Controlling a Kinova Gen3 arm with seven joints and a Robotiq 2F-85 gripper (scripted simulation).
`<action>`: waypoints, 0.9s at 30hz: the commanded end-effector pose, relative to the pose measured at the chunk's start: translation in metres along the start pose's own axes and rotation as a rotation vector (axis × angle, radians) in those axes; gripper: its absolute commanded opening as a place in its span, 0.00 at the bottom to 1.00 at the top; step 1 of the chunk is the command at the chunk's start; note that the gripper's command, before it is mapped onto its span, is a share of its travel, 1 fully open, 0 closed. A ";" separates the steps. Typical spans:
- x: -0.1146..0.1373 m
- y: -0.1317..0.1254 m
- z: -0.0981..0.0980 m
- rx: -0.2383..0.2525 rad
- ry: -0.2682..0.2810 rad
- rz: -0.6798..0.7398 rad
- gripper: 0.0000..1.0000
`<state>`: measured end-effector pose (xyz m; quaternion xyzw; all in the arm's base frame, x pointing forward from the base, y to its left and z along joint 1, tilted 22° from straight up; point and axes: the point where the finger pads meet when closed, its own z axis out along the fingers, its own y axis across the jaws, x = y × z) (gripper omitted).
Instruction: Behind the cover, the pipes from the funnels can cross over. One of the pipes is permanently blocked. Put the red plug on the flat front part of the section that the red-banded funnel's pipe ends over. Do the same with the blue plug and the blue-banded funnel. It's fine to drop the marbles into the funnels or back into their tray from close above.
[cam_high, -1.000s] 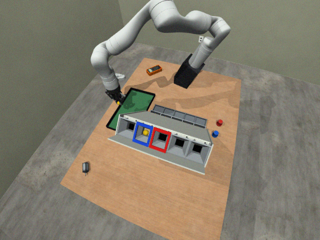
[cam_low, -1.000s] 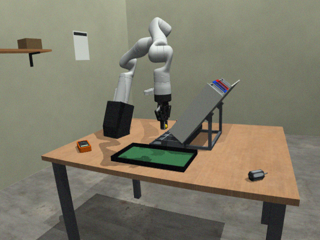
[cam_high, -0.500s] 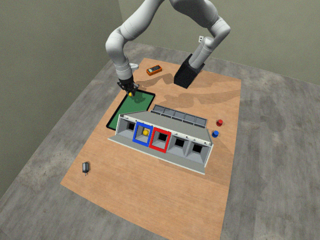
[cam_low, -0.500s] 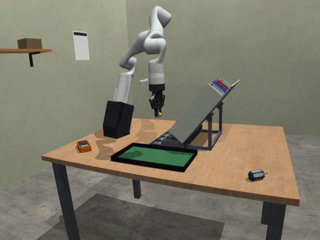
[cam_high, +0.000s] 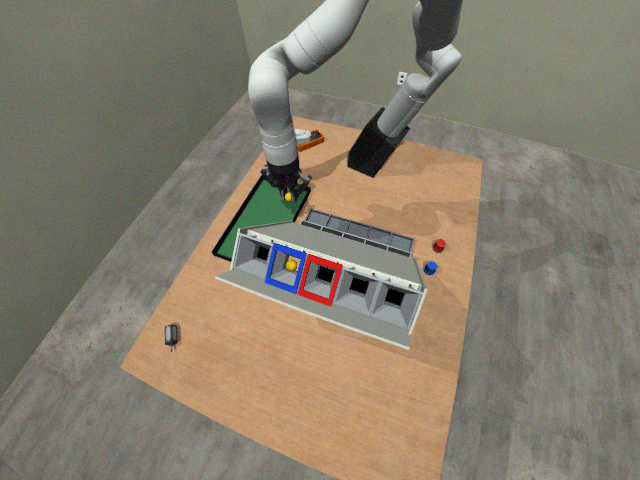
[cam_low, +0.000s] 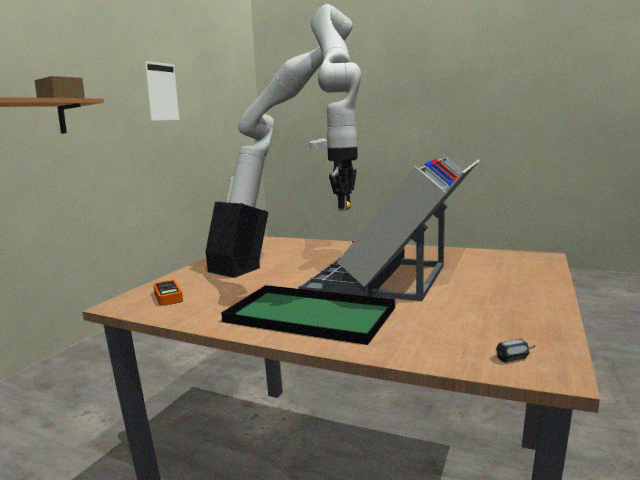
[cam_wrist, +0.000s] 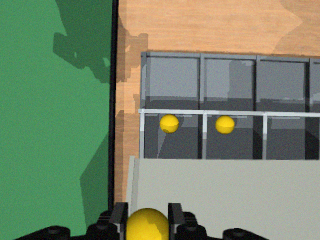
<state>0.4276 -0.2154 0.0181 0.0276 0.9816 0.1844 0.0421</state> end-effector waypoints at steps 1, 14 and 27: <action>-0.011 0.064 -0.025 -0.002 0.001 0.006 0.00; -0.027 0.163 -0.063 -0.002 -0.002 0.006 0.00; -0.040 0.234 -0.091 -0.002 -0.002 0.006 0.00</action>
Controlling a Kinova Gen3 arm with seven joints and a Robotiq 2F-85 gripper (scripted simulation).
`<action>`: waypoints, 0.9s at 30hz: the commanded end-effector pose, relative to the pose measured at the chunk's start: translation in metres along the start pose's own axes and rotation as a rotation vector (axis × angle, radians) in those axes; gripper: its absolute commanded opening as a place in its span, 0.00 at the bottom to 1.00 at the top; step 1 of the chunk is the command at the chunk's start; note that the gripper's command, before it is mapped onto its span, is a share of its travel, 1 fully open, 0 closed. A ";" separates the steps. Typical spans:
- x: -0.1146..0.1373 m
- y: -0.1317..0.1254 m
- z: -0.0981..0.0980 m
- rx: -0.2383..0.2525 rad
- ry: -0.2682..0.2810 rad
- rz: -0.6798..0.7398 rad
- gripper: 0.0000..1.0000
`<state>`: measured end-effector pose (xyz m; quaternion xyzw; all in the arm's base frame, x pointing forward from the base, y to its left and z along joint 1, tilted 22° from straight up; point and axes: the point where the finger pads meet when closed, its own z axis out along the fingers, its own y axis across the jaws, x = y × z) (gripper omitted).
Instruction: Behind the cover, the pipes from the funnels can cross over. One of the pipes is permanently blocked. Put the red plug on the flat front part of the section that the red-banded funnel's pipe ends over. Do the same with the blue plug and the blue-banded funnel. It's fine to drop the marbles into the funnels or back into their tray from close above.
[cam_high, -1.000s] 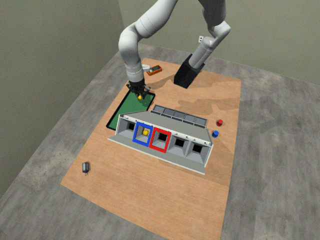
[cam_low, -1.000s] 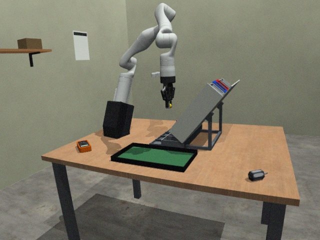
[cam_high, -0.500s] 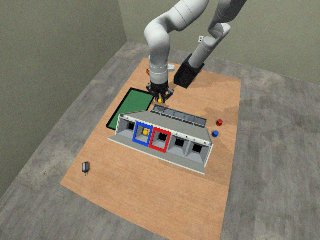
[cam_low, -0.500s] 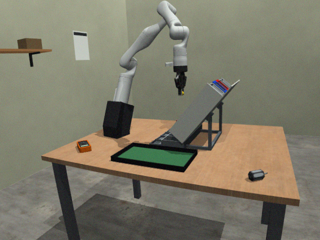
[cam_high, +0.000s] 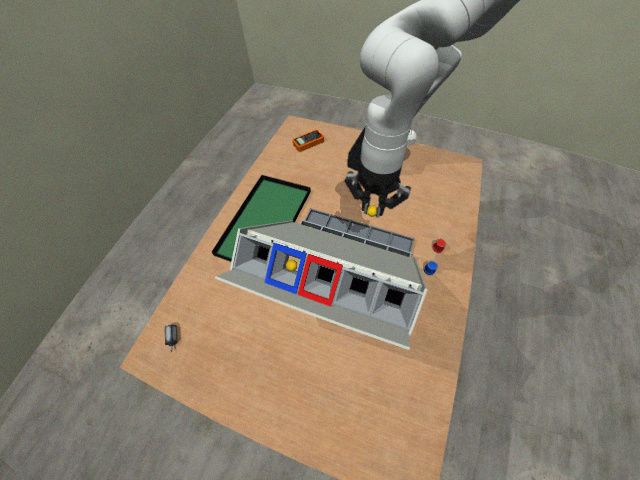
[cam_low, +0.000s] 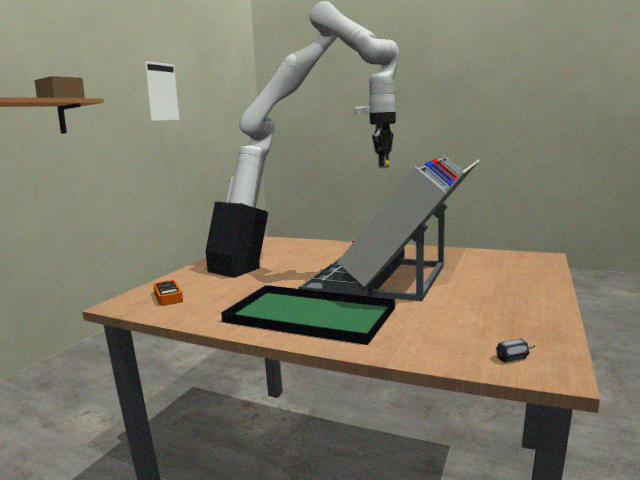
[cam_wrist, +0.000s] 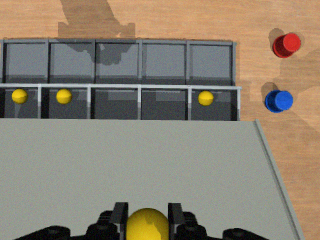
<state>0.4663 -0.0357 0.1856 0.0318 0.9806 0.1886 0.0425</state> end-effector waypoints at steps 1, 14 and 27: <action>-0.002 0.004 -0.003 0.006 0.000 -0.002 0.00; -0.018 0.095 -0.040 0.010 -0.004 -0.002 0.00; -0.123 0.094 -0.040 0.010 -0.005 0.001 0.00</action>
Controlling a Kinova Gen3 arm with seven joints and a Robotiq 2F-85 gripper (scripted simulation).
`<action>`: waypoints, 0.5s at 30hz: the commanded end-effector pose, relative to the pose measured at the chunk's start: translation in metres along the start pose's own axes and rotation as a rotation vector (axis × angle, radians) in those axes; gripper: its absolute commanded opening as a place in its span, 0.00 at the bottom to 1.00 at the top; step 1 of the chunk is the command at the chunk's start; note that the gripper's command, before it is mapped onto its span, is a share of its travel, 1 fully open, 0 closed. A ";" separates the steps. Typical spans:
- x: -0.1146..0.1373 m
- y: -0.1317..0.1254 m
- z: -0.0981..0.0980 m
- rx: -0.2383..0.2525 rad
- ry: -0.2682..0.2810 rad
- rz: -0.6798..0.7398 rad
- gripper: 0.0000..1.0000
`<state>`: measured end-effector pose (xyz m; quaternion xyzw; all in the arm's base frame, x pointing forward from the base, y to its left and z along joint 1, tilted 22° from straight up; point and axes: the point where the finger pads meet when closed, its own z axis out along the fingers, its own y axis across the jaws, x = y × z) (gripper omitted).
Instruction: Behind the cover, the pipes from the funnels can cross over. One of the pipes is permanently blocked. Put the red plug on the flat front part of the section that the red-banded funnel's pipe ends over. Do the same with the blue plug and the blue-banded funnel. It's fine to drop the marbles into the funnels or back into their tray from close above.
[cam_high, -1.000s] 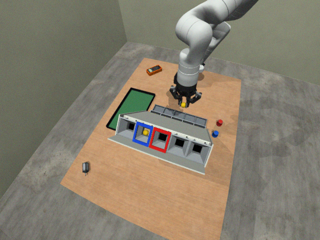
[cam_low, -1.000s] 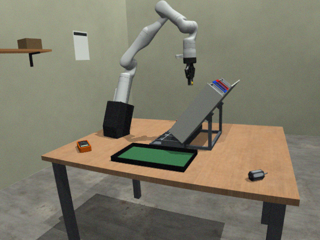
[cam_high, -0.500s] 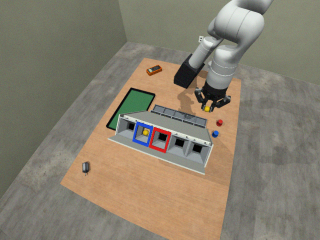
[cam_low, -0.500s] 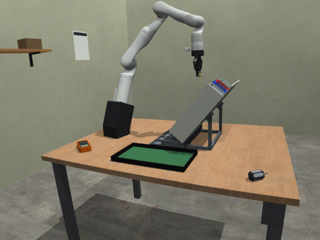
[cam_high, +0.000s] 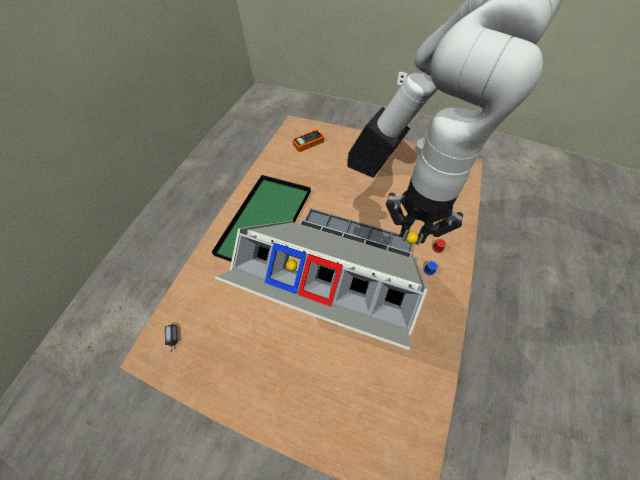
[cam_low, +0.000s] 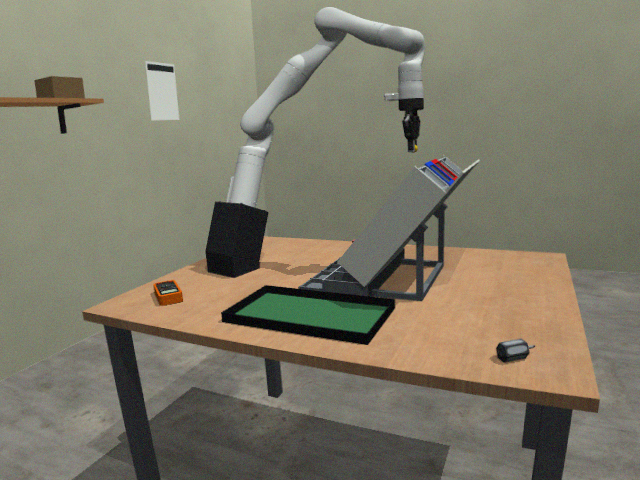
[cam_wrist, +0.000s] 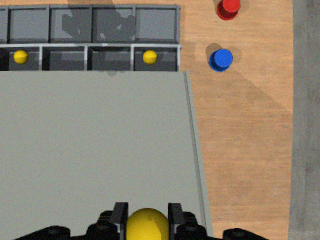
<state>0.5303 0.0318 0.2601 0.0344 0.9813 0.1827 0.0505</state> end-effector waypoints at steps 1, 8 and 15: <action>-0.070 0.001 -0.001 -0.001 0.012 0.000 0.00; -0.104 0.002 -0.001 -0.001 0.012 0.000 0.00; -0.123 0.002 0.000 0.000 -0.026 -0.005 0.00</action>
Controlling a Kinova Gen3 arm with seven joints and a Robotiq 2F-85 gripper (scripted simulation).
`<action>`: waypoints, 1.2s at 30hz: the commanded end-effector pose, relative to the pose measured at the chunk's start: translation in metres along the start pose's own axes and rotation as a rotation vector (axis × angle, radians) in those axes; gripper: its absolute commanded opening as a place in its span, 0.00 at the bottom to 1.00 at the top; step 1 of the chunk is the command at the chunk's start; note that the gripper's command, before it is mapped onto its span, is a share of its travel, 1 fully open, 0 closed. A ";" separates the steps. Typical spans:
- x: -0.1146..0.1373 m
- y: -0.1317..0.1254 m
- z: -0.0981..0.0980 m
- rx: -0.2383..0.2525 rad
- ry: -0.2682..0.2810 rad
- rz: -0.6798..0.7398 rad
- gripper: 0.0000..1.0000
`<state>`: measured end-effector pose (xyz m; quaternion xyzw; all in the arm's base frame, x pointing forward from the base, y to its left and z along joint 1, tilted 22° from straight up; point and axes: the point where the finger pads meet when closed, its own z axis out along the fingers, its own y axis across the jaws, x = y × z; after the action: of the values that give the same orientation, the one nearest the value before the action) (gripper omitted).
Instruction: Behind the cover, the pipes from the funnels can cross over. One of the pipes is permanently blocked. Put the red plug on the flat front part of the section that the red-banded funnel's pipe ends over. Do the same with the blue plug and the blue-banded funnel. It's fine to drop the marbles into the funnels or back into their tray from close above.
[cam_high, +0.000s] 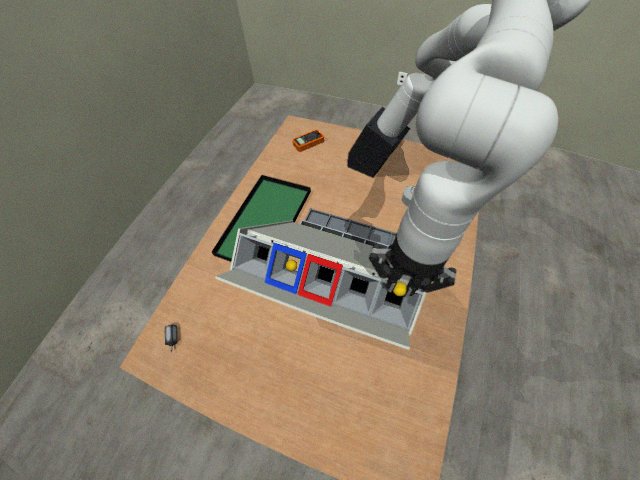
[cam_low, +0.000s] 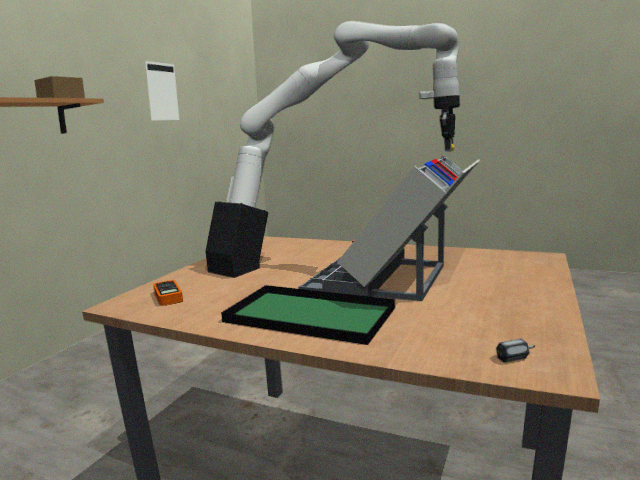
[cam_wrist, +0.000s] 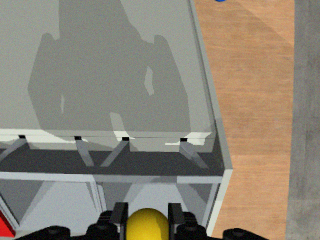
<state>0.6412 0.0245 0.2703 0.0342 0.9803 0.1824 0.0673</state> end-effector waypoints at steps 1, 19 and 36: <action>-0.011 0.000 0.000 0.000 0.007 0.002 0.00; -0.011 -0.001 0.029 0.000 0.006 0.001 0.00; -0.011 -0.001 0.029 0.000 0.006 0.001 1.00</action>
<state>0.6556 0.0338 0.2432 0.0340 0.9806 0.1826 0.0632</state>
